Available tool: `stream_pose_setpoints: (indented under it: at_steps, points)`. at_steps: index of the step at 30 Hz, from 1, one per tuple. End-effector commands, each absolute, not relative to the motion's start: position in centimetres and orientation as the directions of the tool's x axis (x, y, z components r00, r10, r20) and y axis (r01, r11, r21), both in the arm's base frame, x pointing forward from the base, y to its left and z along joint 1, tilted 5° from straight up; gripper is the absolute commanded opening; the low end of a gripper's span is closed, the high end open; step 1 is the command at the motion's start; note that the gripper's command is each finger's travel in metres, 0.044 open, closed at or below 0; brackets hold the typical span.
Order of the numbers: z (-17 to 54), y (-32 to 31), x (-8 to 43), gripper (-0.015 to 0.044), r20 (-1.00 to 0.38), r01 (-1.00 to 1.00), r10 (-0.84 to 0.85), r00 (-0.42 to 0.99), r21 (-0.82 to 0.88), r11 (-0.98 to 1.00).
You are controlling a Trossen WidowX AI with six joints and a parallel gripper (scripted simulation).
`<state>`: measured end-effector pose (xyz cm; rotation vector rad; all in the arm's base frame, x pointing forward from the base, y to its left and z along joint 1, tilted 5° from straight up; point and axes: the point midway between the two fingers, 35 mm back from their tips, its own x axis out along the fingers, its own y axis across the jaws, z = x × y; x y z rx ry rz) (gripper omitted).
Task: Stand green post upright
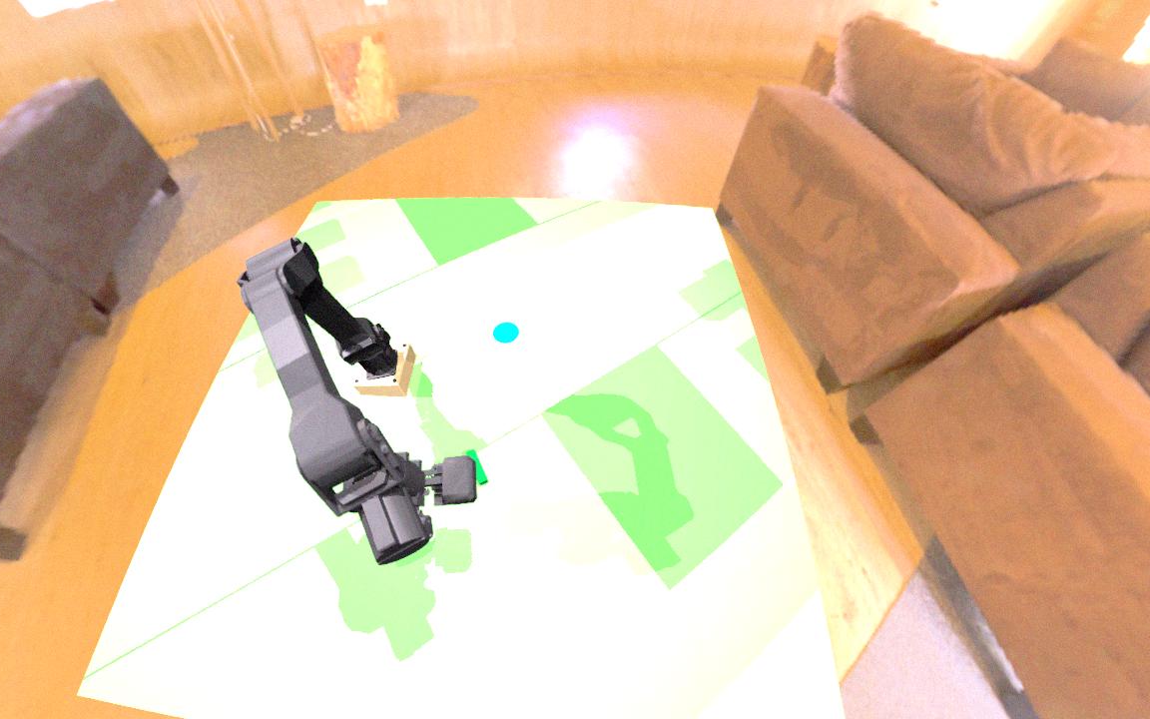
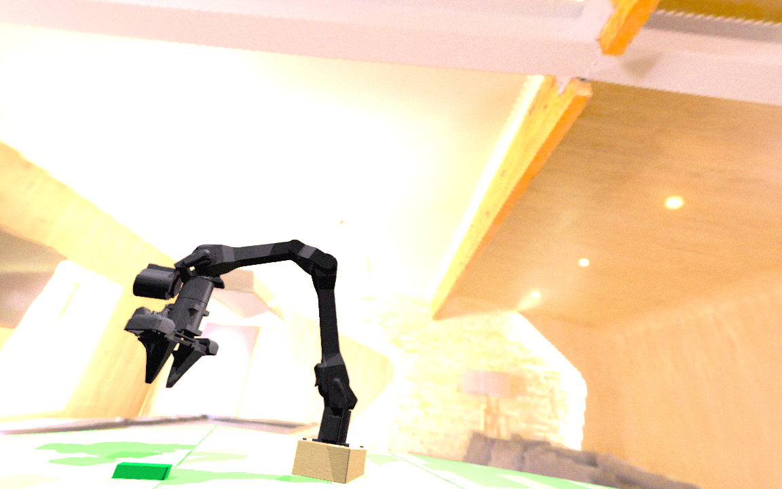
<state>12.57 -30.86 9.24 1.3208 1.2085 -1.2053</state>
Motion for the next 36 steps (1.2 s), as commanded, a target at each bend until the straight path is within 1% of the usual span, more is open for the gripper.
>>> stream_pose_setpoints:
  at_steps: [1,4,6,10,15,17,23,31,36]
  points:
    - [9.5,-28.5,16.0,0.0233,-0.999,0.993,0.043,-0.022,-0.017,0.116]
    - [9.6,-26.2,18.9,0.0233,-0.998,0.962,0.015,-0.059,-0.053,0.268]
    - [9.6,-25.6,19.5,0.0233,-0.998,0.951,0.007,-0.066,-0.061,0.303]
    - [8.5,-25.8,19.6,0.0233,-0.998,0.951,0.007,-0.066,-0.061,0.303]
    - [0.2,-25.9,19.1,0.0233,-0.998,0.951,0.007,-0.067,-0.061,0.303]
    - [-1.9,-25.6,18.7,0.0233,-0.998,0.951,0.007,-0.067,-0.062,0.303]
    - [-2.2,-25.5,18.7,0.0233,-0.998,0.951,0.007,-0.067,-0.062,0.303]
    - [-2.2,-25.5,18.7,0.0023,-0.998,0.951,0.007,-0.067,-0.062,0.303]
    - [-2.0,-25.6,18.7,0.0023,-0.998,0.951,0.007,-0.067,-0.062,0.303]
